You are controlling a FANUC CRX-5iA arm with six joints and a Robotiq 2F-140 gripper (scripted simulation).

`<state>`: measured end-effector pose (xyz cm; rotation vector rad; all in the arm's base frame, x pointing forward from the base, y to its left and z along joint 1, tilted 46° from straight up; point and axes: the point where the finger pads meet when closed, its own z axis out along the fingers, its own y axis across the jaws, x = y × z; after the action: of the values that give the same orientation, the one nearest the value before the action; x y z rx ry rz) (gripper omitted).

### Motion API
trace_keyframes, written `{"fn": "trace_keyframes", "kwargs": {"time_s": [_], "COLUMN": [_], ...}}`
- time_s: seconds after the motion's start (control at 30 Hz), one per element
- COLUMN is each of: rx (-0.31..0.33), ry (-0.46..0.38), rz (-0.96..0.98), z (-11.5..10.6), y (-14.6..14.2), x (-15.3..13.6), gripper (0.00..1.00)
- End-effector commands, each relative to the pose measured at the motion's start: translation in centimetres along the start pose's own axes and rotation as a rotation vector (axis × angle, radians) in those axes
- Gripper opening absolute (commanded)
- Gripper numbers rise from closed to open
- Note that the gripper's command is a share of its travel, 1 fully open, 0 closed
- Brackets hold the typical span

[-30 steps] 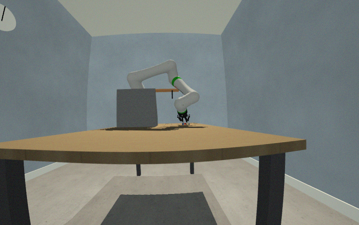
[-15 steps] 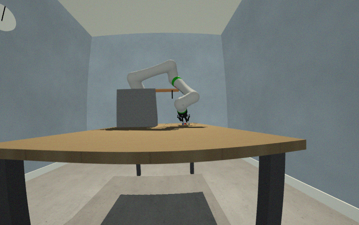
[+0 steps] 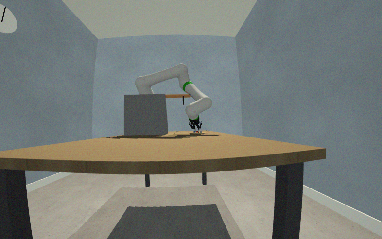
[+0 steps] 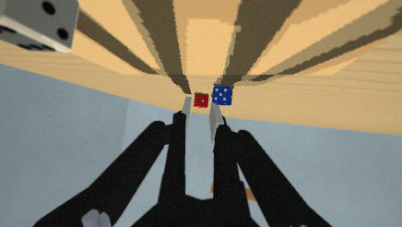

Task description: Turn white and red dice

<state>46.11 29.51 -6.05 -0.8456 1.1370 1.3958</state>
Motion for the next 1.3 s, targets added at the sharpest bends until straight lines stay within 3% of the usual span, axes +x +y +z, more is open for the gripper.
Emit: {"fn": "trace_keyframes", "kwargs": {"time_s": [0.0, 0.47, 0.8, 1.27], "rx": [0.0, 0.0, 0.0, 0.0], "ry": [0.0, 0.0, 0.0, 0.0], "rz": [0.0, 0.0, 0.0, 0.0], "z": [-0.4, -4.5, -4.9, -6.9], "y": [0.0, 0.0, 0.0, 0.0], "x": [0.0, 0.0, -0.1, -3.8], "gripper": [0.19, 0.19, 0.19, 0.19]}}
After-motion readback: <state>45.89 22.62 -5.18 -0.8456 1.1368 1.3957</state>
